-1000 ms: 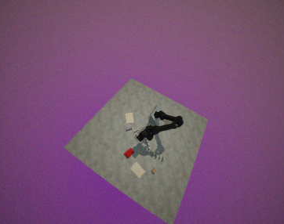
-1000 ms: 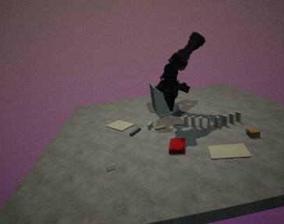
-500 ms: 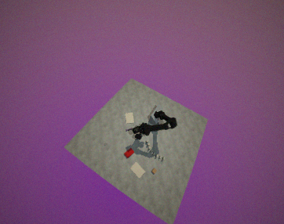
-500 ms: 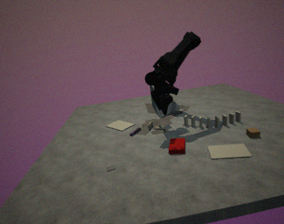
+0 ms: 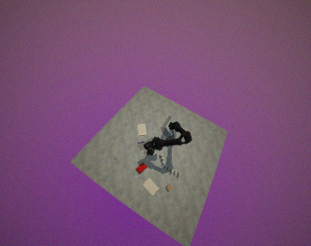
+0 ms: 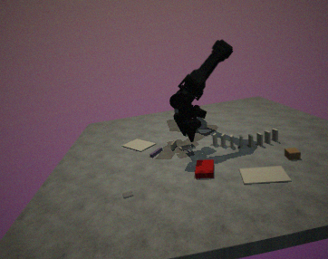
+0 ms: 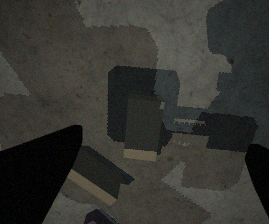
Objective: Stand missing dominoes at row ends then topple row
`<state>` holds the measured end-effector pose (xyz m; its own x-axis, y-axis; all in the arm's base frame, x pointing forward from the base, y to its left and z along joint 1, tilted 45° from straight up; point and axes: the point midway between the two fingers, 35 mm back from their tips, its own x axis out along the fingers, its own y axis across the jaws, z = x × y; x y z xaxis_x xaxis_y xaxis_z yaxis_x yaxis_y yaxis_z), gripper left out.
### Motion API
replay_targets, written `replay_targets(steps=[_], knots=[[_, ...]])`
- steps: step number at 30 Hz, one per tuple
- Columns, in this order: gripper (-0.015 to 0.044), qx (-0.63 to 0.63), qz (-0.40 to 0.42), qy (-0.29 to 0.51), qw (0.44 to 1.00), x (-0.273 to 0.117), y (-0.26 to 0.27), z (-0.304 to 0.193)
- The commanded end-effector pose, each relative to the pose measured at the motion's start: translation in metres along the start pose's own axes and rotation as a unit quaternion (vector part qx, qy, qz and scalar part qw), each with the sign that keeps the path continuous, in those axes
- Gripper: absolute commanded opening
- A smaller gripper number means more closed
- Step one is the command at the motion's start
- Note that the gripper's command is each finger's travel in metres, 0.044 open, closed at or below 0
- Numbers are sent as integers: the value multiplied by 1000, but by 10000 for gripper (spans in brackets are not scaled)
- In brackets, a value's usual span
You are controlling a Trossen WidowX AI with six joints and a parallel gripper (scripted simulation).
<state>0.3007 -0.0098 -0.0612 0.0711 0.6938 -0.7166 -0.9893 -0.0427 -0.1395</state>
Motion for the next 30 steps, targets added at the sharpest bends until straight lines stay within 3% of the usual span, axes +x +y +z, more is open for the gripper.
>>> replay_targets(steps=[1, 23, 30], knots=[[440, 8, 10, -9, 1000, 31, 8, 3], [440, 8, 10, -9, 1000, 46, 11, 4], [256, 8, 10, -9, 1000, 46, 11, 4]])
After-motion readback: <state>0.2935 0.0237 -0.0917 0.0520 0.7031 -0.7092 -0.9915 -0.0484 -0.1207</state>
